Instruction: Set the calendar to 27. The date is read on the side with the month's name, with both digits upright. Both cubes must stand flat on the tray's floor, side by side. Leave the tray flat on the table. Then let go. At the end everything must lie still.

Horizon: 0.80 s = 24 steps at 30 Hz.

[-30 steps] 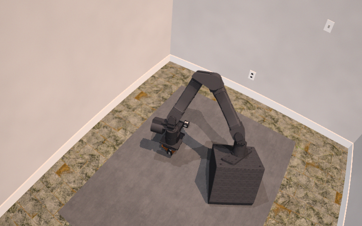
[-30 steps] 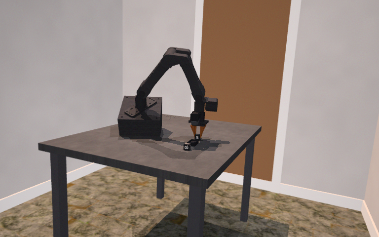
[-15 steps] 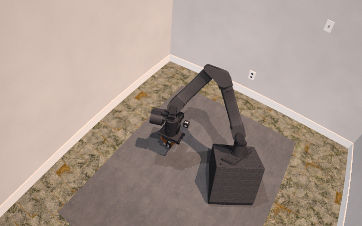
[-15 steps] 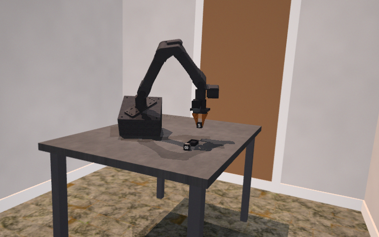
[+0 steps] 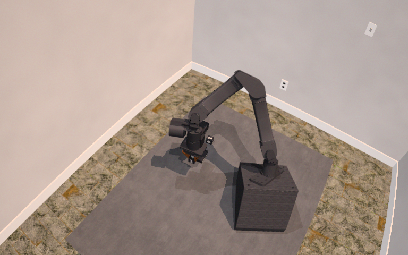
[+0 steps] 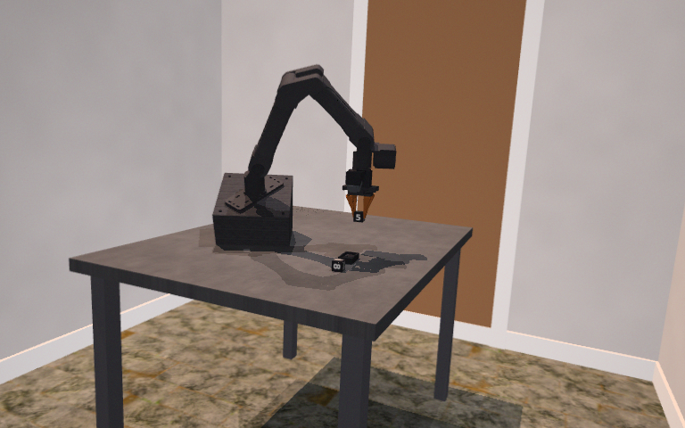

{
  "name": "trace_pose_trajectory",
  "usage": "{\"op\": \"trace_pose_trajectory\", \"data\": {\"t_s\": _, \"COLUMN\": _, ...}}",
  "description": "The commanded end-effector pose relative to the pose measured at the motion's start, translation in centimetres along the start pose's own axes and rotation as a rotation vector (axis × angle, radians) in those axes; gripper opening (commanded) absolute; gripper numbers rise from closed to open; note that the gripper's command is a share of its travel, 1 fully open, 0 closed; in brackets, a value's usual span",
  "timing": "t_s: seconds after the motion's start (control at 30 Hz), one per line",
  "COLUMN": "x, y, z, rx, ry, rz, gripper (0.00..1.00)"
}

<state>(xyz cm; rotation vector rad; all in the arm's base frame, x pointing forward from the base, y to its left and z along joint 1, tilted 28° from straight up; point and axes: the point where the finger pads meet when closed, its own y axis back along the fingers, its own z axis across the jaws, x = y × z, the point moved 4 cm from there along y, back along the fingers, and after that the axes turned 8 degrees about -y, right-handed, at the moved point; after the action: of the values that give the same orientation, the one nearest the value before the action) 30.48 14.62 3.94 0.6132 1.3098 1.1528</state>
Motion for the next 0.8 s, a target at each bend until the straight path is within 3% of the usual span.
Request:
{"op": "trace_pose_trajectory", "data": {"t_s": 0.0, "x": -0.1, "y": 0.4, "z": 0.1, "rx": -0.007, "ry": 0.0, "rz": -0.002, "gripper": 0.26}}
{"op": "trace_pose_trajectory", "data": {"t_s": 0.07, "x": -1.8, "y": 0.6, "z": 0.6, "rx": -0.006, "ry": -0.006, "rz": 0.0, "gripper": 0.26}}
{"op": "trace_pose_trajectory", "data": {"t_s": 0.17, "x": -7.1, "y": 1.3, "z": 1.4, "rx": -0.007, "ry": -0.024, "rz": -0.001, "gripper": 0.26}}
{"op": "trace_pose_trajectory", "data": {"t_s": 0.23, "x": -8.9, "y": 1.5, "z": 1.4, "rx": -0.008, "ry": -0.029, "rz": -0.004, "gripper": 0.26}}
{"op": "trace_pose_trajectory", "data": {"t_s": 0.77, "x": -9.0, "y": 1.4, "z": 1.4, "rx": -0.008, "ry": -0.03, "rz": -0.004, "gripper": 0.26}}
